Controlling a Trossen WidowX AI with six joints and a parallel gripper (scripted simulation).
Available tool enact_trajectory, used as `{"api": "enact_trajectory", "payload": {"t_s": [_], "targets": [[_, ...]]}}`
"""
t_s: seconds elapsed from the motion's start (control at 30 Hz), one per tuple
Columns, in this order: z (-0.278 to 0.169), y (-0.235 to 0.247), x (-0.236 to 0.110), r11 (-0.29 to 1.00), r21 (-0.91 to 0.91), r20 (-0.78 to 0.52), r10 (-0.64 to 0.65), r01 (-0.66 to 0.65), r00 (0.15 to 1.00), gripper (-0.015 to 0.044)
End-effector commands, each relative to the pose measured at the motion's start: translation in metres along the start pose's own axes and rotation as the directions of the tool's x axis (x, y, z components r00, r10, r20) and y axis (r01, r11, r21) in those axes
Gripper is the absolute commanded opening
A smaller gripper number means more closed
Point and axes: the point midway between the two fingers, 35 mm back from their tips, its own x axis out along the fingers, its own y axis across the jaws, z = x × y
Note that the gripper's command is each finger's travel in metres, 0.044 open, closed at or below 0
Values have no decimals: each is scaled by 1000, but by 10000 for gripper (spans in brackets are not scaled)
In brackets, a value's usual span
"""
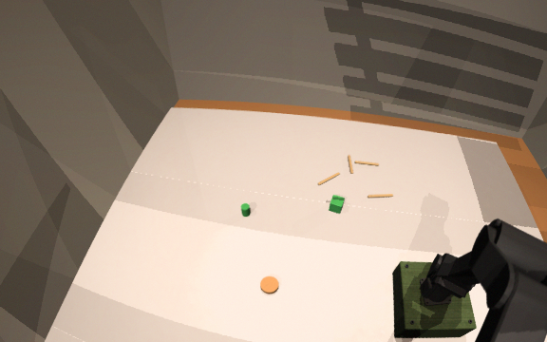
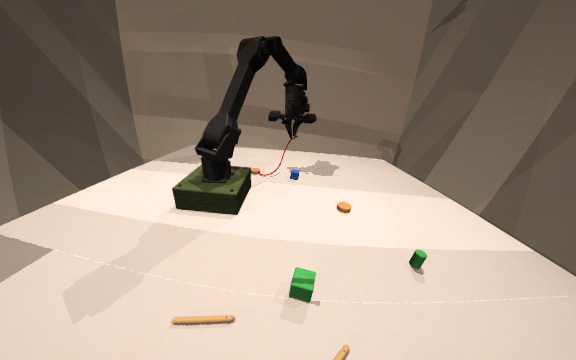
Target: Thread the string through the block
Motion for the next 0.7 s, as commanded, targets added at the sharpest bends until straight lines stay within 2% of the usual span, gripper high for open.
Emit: {"api": "enact_trajectory", "payload": {"t_s": [0.0, 0.67], "targets": [[-7, -1, -2, 998, 58, -9, -16, 17, 1000, 0], [-38, -10, -12, 923, 370, -52, -93, 105, 994, 0]]}}
